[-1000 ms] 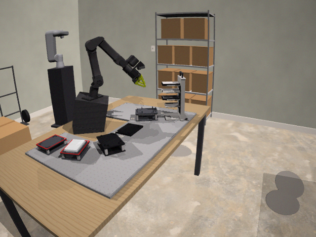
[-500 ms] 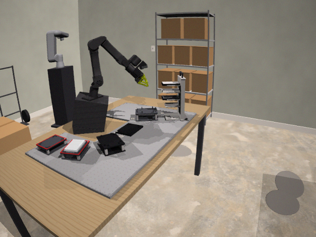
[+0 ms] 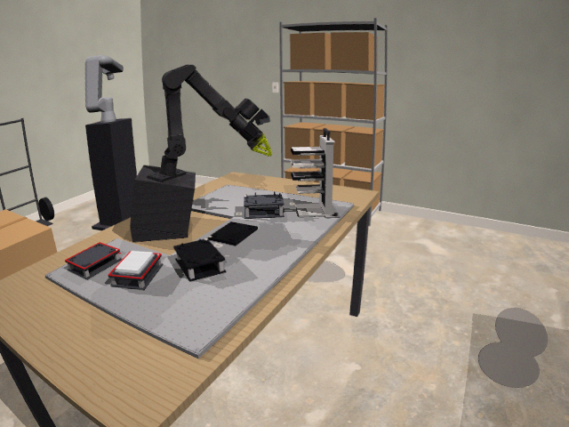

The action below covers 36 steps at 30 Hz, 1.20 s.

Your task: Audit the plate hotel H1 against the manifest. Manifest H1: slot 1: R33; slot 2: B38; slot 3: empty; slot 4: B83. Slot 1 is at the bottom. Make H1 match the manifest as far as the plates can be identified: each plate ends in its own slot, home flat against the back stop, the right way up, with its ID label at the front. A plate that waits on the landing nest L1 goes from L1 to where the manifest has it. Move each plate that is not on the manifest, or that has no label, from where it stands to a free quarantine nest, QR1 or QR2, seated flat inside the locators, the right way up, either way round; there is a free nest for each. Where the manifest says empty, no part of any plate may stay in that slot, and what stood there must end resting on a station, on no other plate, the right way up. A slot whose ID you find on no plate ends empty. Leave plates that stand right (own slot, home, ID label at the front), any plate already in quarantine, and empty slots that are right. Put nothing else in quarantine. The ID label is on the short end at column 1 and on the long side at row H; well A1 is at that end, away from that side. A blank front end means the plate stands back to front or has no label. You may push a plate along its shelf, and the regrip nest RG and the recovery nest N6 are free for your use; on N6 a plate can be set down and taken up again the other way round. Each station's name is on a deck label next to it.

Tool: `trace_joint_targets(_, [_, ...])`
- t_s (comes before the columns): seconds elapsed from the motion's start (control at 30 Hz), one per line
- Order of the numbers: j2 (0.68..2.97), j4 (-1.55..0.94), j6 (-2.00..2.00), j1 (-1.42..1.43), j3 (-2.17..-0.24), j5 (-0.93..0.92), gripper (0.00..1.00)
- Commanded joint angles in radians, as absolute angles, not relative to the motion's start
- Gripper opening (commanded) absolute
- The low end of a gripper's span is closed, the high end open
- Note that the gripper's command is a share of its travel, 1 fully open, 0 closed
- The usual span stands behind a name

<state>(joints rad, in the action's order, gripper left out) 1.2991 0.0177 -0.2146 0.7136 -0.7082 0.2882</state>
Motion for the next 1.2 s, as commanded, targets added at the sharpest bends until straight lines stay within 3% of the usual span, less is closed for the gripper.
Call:
trace_joint_targets(0.0, [1.322,0.026,-0.205,0.698,-0.749,0.278,1.00])
trace_joint_targets(1.17, [1.465,0.011,-0.179,0.649,-0.899,0.236,1.00])
